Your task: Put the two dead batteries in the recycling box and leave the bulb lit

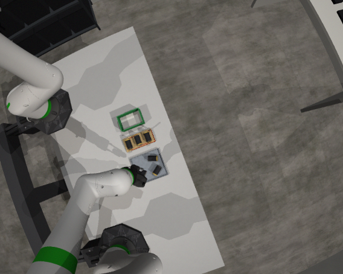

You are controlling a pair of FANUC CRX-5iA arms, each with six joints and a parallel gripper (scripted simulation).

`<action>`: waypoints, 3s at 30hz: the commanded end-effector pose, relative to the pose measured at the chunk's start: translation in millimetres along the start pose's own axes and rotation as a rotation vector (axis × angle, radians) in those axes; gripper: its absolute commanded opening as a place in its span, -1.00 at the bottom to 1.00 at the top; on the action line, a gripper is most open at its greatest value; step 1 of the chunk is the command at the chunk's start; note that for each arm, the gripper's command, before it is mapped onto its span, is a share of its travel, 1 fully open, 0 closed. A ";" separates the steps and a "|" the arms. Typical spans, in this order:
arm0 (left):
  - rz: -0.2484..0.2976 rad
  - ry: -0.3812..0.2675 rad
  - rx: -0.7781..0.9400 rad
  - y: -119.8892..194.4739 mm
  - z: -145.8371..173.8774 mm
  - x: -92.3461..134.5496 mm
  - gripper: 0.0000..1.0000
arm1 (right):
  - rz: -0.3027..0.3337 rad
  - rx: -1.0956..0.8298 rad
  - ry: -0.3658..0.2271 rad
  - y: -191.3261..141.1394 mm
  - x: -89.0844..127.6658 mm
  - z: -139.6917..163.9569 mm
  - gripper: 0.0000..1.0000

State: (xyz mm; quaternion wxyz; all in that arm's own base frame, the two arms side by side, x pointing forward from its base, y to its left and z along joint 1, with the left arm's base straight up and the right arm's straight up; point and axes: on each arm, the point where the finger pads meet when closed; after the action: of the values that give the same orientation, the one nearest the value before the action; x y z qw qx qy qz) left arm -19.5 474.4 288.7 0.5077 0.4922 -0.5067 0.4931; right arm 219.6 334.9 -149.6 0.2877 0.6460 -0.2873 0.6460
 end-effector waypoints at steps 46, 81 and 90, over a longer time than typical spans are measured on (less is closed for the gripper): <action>0.000 -0.002 0.000 -0.1 -0.2 0.9 1.00 | 0.001 -0.829 -0.002 -15.8 1.0 -48.0 0.15; 0.000 -0.002 0.000 -0.1 -0.2 0.9 1.00 | 0.001 -0.829 -0.002 -15.9 -77.4 -48.1 0.15; 0.000 -0.002 0.000 -0.1 -0.2 0.9 1.00 | 0.001 -0.829 -0.002 -15.9 -77.4 -48.1 0.15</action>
State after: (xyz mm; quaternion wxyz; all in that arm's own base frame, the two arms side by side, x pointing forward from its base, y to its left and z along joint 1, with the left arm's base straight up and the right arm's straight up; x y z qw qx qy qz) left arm -19.5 474.4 288.7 0.5077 0.4922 -0.5067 0.4931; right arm 198.8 380.3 -227.7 0.5235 0.4756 -0.5231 0.4756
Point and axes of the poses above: on each arm, the point where the finger pads meet when closed, its own x axis back along the fingers, its own y axis across the jaws, z = x × y, and after that the axes turned 4 degrees about -x, right-handed
